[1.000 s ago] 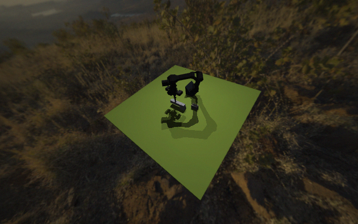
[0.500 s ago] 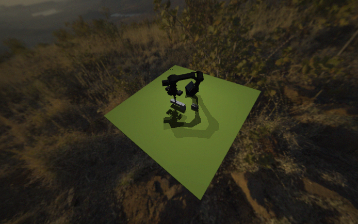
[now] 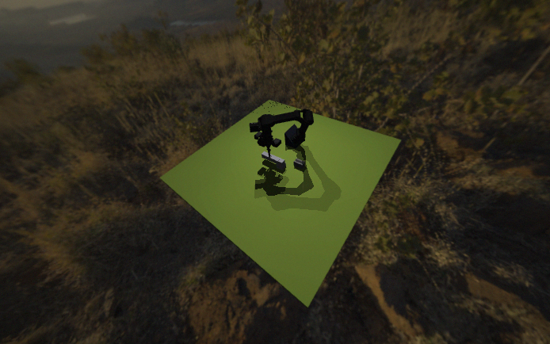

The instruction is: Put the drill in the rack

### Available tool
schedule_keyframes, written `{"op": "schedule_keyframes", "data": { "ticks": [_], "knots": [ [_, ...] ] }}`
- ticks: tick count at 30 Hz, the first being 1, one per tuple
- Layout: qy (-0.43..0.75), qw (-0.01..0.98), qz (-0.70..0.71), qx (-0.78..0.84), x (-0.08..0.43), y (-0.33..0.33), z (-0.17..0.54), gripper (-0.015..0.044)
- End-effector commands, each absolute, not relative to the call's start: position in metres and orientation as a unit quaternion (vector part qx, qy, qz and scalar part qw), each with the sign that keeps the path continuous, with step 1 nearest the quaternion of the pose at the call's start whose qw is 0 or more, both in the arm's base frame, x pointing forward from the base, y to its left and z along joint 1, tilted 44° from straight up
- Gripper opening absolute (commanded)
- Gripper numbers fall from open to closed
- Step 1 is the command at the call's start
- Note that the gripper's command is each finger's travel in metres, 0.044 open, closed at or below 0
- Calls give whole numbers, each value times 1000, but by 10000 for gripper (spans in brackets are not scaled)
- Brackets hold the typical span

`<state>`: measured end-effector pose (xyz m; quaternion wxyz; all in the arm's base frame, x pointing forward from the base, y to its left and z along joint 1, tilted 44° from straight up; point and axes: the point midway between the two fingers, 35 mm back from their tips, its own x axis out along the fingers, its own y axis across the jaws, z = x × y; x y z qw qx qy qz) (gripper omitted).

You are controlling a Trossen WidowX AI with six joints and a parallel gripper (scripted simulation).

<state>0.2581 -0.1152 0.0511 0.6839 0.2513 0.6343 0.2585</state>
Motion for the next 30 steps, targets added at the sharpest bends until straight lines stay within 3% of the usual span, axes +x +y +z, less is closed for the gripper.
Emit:
{"op": "schedule_keyframes", "data": {
  "ticks": [1, 30],
  "knots": [
    [645, 667, 268, 259, 252, -104, 41, 0],
    [645, 668, 268, 259, 253, -96, 33, 0]
  ]
}}
